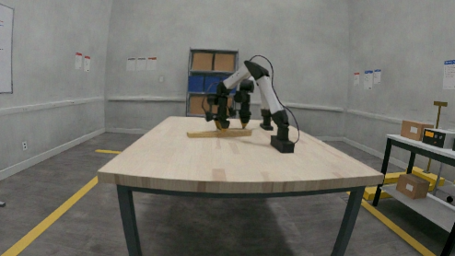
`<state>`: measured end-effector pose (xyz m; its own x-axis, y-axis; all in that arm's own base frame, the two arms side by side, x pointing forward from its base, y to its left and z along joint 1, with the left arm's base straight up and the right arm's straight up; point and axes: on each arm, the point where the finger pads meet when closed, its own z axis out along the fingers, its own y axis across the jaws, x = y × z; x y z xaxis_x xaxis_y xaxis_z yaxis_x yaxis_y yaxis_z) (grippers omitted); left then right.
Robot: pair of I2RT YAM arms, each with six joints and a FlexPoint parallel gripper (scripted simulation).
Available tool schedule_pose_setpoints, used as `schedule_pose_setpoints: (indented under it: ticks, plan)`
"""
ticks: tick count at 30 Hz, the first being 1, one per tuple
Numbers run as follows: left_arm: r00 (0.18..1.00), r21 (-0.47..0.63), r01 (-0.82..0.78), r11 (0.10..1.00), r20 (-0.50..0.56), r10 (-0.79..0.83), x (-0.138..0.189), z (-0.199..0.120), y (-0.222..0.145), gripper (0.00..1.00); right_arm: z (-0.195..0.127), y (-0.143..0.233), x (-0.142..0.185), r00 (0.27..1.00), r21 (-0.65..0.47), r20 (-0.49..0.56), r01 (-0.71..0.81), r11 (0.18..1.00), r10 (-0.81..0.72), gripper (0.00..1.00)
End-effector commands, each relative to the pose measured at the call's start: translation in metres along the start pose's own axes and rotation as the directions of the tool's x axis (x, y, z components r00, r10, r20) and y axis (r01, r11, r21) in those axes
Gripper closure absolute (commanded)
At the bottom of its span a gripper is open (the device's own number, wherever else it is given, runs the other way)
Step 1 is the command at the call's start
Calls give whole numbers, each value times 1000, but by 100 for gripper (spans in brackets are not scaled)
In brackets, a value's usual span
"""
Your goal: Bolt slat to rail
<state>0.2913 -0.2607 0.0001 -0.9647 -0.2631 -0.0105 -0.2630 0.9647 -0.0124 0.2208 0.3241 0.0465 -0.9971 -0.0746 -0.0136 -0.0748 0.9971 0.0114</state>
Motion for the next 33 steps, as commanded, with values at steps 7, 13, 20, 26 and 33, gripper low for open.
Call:
schedule_pose_setpoints:
  ticks: [7, 13, 20, 26, 33]
  plan:
    - [1000, 16, -1, 1000, 9, 1, -1, -5, -4, 33, -4, 3, -5, 919, -2, -1, -393, 919, 393, 86]
    - [1000, 16, -1, 1000, 9, 1, -1, -5, -4, 33, -4, 3, -5, 800, 1, -2, -600, 800, 600, 86]
    - [1000, 16, -1, 1000, 9, 1, -1, -5, -4, 33, -4, 3, -5, 665, 4, -2, -747, 665, 747, 86]
    - [1000, 16, -1, 1000, 9, 1, -1, -5, -4, 33, -4, 3, -5, 522, 6, -1, -853, 522, 853, 86]
    - [1000, 16, -1, 1000, 9, 1, -1, -5, -4, 33, -4, 3, -5, 522, 6, -1, -853, 522, 853, 86]
